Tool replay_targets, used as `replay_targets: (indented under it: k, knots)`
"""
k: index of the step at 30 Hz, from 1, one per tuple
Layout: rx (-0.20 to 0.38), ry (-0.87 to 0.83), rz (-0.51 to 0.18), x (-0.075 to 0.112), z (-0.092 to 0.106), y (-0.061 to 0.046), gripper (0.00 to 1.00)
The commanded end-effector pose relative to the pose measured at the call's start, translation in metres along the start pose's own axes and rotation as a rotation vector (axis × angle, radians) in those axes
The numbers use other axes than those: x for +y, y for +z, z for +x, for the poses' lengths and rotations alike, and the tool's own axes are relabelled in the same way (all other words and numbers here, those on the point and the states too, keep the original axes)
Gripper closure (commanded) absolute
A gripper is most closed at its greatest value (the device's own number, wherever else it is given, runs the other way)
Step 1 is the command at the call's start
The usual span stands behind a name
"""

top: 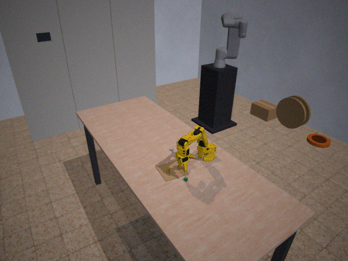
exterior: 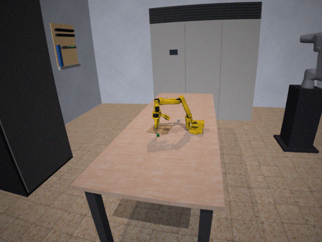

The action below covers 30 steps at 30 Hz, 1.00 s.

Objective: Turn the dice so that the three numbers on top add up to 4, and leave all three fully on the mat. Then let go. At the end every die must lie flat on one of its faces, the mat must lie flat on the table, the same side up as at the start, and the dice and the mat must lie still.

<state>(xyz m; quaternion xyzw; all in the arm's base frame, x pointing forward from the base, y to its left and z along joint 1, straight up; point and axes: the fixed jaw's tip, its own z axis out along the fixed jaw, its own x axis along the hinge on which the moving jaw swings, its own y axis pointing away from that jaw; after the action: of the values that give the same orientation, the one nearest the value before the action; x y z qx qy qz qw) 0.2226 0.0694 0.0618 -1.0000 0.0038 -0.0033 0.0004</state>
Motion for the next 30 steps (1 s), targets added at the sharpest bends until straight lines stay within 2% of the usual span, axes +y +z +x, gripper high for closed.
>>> replay_targets:
  k: [1, 7, 15, 26, 27, 30]
  knots:
    - [0.041, -0.152, 0.014, -0.010, 0.006, -0.005, 0.74]
    - [0.026, -0.314, 0.008, -0.018, 0.004, 0.000, 0.75]
    - [0.017, -0.403, 0.006, -0.022, 0.003, 0.003, 0.75]
    - [0.014, -0.432, 0.005, -0.024, 0.002, 0.004, 0.75]
    - [0.041, -0.438, 0.011, -0.025, 0.006, 0.001, 0.75]
    - [0.041, -0.438, 0.011, -0.025, 0.006, 0.001, 0.75]
